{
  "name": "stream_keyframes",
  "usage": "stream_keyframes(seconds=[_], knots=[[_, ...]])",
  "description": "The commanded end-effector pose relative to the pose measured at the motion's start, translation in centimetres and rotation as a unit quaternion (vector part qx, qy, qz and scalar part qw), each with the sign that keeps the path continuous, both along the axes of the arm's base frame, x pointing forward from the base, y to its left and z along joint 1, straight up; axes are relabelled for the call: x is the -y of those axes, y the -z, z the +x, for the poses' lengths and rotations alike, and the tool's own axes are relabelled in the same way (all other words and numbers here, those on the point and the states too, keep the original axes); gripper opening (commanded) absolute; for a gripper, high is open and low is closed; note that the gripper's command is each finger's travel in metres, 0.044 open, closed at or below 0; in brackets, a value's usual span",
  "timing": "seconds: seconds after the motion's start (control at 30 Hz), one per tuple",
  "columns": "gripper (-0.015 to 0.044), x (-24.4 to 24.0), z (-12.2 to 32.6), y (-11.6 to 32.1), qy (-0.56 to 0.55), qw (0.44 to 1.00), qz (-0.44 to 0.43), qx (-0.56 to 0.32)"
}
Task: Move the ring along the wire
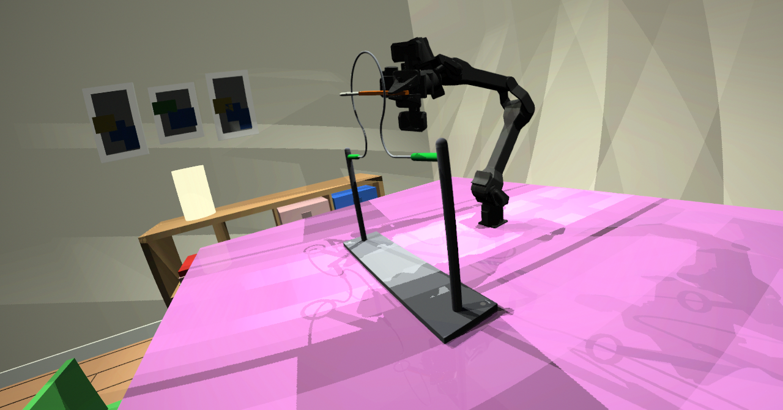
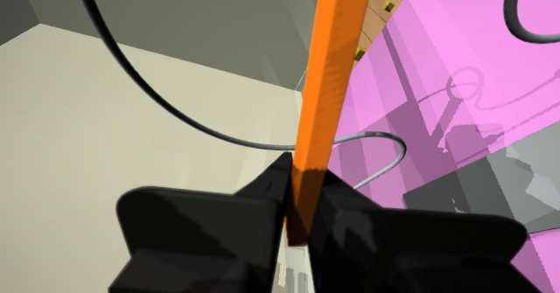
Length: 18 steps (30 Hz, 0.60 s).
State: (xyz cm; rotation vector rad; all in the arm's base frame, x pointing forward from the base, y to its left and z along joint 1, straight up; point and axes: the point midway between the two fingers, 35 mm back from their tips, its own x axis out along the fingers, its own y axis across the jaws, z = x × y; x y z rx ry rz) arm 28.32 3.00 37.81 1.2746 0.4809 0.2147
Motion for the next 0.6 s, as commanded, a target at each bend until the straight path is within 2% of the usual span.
stream_keyframes(seconds=[0.0, 0.57], knots=[[-0.0150, 0.07, 0.01, 0.03, 0.001, 1.000, -0.026, 0.001], [-0.0150, 0.35, 0.01, 0.75, 0.004, 0.991, -0.133, -0.003]])
